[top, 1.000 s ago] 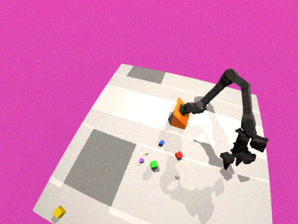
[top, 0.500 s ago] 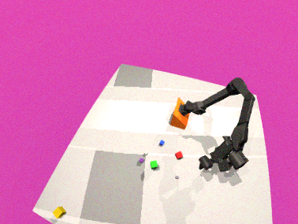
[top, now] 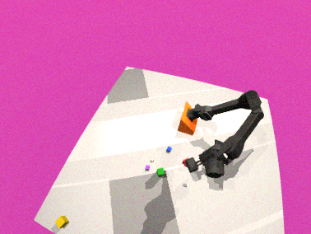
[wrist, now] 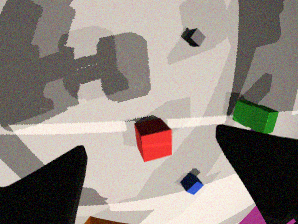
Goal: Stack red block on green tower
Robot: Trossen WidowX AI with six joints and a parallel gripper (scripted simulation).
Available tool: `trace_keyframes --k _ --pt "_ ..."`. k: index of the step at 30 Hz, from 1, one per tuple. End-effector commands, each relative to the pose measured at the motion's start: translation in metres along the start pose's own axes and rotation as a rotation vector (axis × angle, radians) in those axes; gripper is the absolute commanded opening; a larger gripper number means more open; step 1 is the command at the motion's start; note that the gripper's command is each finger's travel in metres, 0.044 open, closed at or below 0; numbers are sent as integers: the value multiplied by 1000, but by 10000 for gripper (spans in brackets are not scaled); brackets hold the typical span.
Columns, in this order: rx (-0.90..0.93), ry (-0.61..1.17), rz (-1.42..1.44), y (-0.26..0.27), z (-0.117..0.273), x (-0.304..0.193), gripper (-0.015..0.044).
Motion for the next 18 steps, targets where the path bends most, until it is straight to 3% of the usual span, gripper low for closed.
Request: trace_keyframes --k 1,8,18 --pt "81 13 -6 -21 0 -14 440" --pt "200 -16 -25 -50 3 -38 440" --pt "202 -17 -26 -48 -10 -40 440"
Point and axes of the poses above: the point midway between the two fingers, 35 mm back from their tips, its own z axis back along the fingers, its own y axis across the jaws, x = y × z, the point moved 7 cm from there along z, back along the fingers, and after that the axes turned 10 degrees about -z, right-handed, at the moved point
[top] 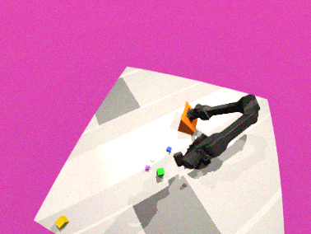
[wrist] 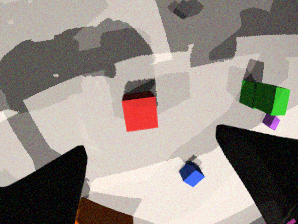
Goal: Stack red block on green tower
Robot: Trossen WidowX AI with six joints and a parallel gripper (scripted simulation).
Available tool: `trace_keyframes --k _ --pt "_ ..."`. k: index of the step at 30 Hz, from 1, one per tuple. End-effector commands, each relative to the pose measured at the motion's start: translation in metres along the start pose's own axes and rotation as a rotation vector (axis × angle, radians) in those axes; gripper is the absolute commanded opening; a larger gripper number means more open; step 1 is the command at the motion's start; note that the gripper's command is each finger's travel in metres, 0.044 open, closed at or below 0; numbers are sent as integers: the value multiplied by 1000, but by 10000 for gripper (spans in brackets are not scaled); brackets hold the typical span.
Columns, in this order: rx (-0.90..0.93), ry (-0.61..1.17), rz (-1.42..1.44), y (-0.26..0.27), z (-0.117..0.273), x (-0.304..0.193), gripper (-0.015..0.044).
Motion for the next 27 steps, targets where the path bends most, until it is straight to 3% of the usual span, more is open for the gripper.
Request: trace_keyframes --k 1,5,27 --pt "17 4 -9 0 -18 -2 440" --pt "19 3 -9 1 -44 -3 440" --pt "20 2 -9 2 -67 -2 440"
Point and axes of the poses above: the point midway between the two fingers, 35 mm back from their tips, its own z axis back along the fingers, its own y axis across the jaws, x = y × z, the point moved 7 cm from there along z, back along the fingers, and after that the axes turned 10 degrees about -z, right-handed, at the moved point
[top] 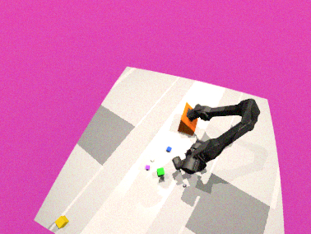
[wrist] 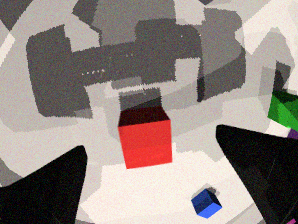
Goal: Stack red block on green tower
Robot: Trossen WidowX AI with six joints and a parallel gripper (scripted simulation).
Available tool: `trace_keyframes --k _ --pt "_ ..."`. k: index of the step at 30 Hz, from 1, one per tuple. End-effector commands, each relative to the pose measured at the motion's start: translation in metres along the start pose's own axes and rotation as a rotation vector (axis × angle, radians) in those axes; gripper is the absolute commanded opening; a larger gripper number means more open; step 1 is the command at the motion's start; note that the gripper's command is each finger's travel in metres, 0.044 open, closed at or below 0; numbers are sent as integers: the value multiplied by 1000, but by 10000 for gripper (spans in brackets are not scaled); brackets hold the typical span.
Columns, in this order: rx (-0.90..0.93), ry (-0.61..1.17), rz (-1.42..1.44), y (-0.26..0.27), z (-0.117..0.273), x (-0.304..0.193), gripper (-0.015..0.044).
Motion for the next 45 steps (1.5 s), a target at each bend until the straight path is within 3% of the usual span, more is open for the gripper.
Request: trace_keyframes --k 1,30,41,45 --pt "15 7 -13 1 -10 -3 440" --pt "16 6 -13 2 -26 -4 440" --pt "16 6 -13 2 -26 -4 151" --pt "16 6 -13 2 -26 -4 125"
Point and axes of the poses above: the point midway between the two fingers, 35 mm back from their tips, its own z axis back along the fingers, its own y axis across the jaws, x = y × z, the point moved 7 cm from there along z, back along the fingers, and after that the axes turned 10 degrees about -z, right-handed, at the moved point
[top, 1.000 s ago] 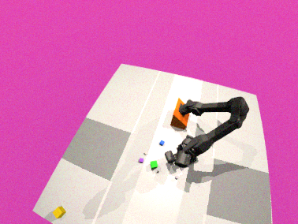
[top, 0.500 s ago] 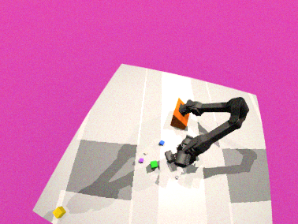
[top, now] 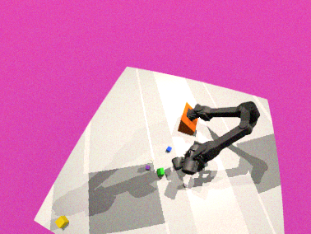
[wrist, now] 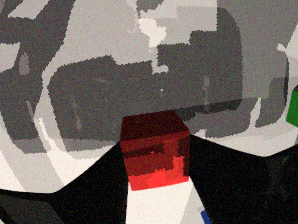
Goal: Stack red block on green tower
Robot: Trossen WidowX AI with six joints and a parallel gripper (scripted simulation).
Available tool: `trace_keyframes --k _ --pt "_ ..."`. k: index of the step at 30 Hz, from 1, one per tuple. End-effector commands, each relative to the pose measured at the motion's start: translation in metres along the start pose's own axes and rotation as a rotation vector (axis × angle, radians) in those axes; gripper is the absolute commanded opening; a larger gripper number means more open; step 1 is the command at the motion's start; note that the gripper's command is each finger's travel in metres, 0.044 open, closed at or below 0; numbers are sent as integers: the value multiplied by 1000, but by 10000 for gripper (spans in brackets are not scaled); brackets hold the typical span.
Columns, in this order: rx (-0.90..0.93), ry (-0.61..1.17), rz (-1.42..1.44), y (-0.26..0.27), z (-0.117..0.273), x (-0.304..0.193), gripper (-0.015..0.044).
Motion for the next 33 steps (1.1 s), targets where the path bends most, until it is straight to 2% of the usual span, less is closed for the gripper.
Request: trace_keyframes --k 1,4,8,28,33 --pt "6 -1 -3 1 0 0 118" --pt "6 -1 -3 1 0 0 98" --pt "5 -1 -3 0 8 0 0" --pt "2 2 -4 -2 107 0 0" --pt "2 2 -4 -2 116 0 0"
Point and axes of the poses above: the point midway between the two fingers, 35 mm back from their tips, its own z axis back along the fingers, its own y axis across the jaws, x = y × z, the point moved 7 cm from there along z, back along the fingers, and after that the axes turned 10 degrees about -z, right-handed, at the moved point
